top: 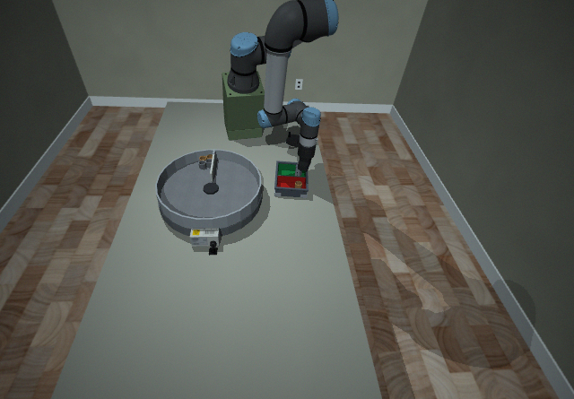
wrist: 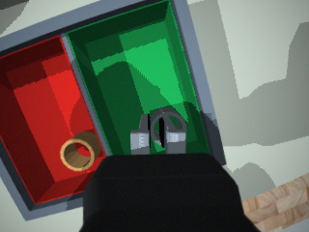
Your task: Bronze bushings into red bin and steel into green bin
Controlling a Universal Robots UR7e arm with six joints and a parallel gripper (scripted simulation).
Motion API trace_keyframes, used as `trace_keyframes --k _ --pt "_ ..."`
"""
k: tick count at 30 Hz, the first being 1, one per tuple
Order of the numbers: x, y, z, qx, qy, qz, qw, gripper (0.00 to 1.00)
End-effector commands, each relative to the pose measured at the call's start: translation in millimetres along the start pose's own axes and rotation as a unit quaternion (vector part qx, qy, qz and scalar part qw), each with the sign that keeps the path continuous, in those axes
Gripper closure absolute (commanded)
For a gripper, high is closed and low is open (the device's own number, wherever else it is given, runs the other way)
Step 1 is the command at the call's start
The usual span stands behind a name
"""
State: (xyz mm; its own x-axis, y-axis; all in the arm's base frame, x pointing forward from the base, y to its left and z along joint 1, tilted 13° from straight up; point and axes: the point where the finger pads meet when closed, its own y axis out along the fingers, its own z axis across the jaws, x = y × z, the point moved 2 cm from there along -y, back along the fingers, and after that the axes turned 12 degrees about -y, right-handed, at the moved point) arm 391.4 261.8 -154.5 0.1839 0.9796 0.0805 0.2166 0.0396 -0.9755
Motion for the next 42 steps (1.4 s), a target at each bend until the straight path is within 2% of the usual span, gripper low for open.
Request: trace_keyframes --k 1,18,19,42 --pt "0.3 2.5 -0.4 -0.001 0.000 0.000 1.000 1.00" --pt "0.3 2.5 -0.4 -0.001 0.000 0.000 1.000 1.00" --pt "0.3 2.5 -0.4 -0.001 0.000 0.000 1.000 0.58" --pt "0.3 2.5 -0.4 -0.001 0.000 0.000 1.000 0.58"
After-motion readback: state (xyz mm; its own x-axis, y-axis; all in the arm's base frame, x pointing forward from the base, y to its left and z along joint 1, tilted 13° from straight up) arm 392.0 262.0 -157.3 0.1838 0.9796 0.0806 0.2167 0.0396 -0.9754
